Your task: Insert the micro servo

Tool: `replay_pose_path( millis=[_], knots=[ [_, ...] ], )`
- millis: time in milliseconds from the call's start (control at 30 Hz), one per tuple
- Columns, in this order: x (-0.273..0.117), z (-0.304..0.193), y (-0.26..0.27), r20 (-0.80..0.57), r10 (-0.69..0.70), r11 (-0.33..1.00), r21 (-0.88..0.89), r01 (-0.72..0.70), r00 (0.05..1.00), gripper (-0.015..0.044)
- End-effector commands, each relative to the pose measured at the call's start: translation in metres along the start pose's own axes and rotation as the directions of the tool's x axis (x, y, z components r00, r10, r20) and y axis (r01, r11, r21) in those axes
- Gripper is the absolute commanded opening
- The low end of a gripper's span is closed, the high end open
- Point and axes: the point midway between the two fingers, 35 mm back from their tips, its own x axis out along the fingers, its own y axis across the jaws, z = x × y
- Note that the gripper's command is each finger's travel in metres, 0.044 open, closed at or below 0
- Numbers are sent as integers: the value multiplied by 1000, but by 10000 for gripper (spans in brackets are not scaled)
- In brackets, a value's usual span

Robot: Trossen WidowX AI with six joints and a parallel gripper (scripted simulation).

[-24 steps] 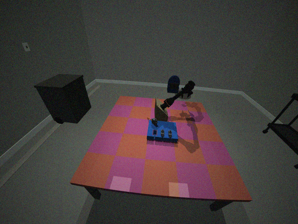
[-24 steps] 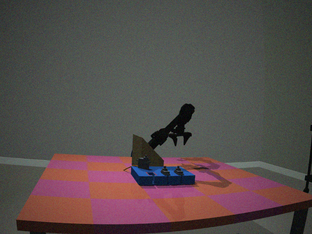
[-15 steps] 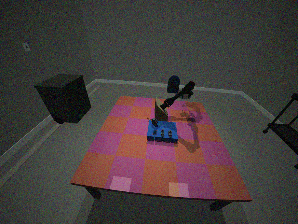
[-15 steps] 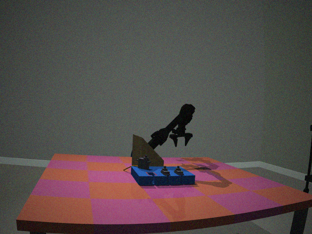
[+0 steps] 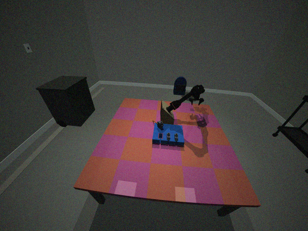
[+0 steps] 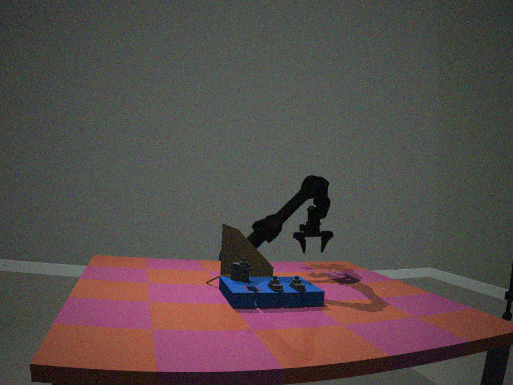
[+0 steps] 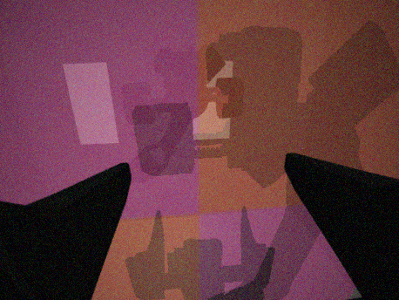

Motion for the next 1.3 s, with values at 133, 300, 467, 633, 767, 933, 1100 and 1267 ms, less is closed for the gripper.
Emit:
replay_pose_path(
  millis=[133,300,467,633,767,933,1100,1267],
  knots=[
    [19,-41,-19,-55,5,992,127,2,998,440],
    [28,-65,-30,-87,7,980,198,11,996,440],
    [38,-90,-37,-130,17,967,256,17,991,440],
    [46,-117,-45,-169,21,945,326,35,985,440],
    [50,-139,-51,-198,26,924,378,52,980,440],
    [55,-167,-57,-235,37,893,443,73,971,440],
    [57,-194,-56,-282,58,856,508,98,958,440],
    [59,-221,-55,-318,83,808,576,123,944,440]
  ],
)
